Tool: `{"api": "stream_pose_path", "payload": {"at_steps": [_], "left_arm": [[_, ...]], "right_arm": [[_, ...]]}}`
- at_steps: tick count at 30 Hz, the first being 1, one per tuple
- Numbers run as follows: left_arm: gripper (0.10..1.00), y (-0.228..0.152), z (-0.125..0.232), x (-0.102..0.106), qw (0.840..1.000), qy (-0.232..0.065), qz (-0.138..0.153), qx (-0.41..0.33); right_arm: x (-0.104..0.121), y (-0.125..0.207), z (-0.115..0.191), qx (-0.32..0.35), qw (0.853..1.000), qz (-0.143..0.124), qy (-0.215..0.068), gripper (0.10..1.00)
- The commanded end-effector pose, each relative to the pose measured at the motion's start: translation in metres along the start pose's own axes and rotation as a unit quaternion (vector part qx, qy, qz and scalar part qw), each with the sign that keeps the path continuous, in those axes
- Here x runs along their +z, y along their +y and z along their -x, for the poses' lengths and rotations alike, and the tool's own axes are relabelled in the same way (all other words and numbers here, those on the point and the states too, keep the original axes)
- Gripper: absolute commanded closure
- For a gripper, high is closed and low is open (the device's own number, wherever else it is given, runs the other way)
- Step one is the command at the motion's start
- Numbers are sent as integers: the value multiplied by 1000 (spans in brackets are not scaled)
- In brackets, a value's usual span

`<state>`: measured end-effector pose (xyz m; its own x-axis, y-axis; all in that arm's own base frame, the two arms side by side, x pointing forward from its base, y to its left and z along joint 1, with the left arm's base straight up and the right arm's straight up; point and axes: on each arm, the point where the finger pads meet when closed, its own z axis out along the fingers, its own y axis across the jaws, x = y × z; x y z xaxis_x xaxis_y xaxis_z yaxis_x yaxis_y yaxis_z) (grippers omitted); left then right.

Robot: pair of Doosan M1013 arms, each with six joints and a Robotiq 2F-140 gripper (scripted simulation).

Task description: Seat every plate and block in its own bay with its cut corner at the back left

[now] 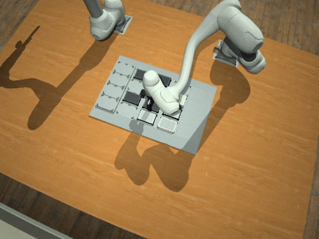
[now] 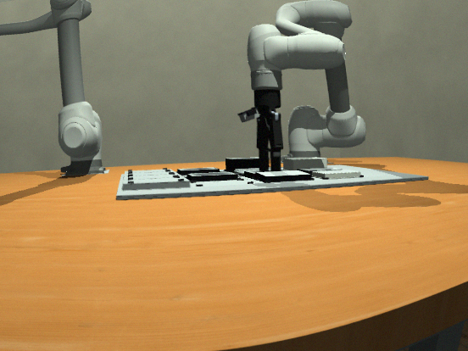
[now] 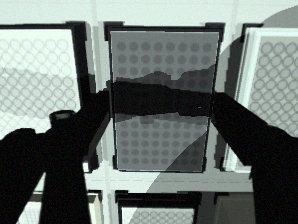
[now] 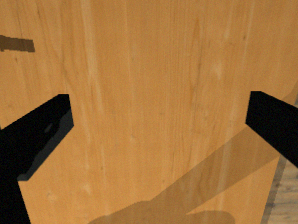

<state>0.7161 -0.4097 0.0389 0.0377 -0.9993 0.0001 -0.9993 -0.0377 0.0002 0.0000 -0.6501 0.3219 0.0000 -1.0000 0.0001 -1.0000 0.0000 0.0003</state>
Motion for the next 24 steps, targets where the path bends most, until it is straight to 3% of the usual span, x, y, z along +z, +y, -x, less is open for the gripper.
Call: {"api": "stream_pose_path", "payload": {"at_steps": [1,24], "left_arm": [[456,-1,0,-1,1000,0,-1,0],[488,-1,0,-2,1000,0,-1,0]], "right_arm": [[-1,0,0,0,1000,0,1,98],[-1,0,0,0,1000,0,1,98]]}}
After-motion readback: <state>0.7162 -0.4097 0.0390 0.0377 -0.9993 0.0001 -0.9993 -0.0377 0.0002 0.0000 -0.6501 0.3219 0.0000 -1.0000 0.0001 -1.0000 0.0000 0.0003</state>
